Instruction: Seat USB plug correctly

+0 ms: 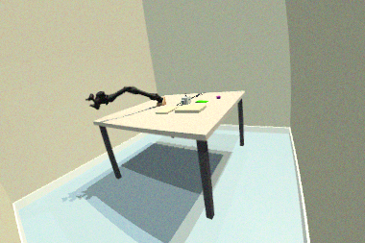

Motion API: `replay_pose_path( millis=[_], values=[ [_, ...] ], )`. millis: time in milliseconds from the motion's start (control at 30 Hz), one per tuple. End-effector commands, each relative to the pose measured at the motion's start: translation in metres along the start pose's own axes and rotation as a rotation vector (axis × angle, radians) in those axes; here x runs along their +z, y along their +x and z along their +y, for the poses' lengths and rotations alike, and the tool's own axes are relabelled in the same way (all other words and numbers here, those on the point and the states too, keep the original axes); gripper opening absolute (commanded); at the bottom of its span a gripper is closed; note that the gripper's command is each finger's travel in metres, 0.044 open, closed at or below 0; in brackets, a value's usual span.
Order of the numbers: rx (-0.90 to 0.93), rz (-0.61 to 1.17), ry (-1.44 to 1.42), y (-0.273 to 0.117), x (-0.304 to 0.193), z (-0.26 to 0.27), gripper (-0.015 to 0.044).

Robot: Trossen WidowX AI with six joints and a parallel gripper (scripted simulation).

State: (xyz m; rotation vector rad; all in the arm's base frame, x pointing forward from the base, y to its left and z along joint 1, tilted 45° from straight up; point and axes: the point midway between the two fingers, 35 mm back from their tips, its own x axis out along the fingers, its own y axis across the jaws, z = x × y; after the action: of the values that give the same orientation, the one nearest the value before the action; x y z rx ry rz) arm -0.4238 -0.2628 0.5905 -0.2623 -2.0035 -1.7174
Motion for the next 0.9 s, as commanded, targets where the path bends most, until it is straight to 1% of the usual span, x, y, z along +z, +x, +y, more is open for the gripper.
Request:
replay_pose_path(
  millis=[0, 33, 167, 367, 600, 867],
  values=[
    [-0.002, 0.003, -0.003, 0.0, -0.001, -0.001, 0.0426],
    [-0.008, 0.011, -0.011, -0.002, -0.005, -0.002, 0.044],
    [-0.044, 0.093, -0.078, -0.018, -0.044, -0.008, 0.044],
    [-0.042, 0.313, -0.21, -0.075, -0.13, 0.006, 0.044],
    [0.03, 0.57, -0.343, -0.158, -0.213, 0.035, 0.044],
    [0.181, 0.847, -0.454, -0.269, -0.278, 0.077, 0.044]
  ],
)
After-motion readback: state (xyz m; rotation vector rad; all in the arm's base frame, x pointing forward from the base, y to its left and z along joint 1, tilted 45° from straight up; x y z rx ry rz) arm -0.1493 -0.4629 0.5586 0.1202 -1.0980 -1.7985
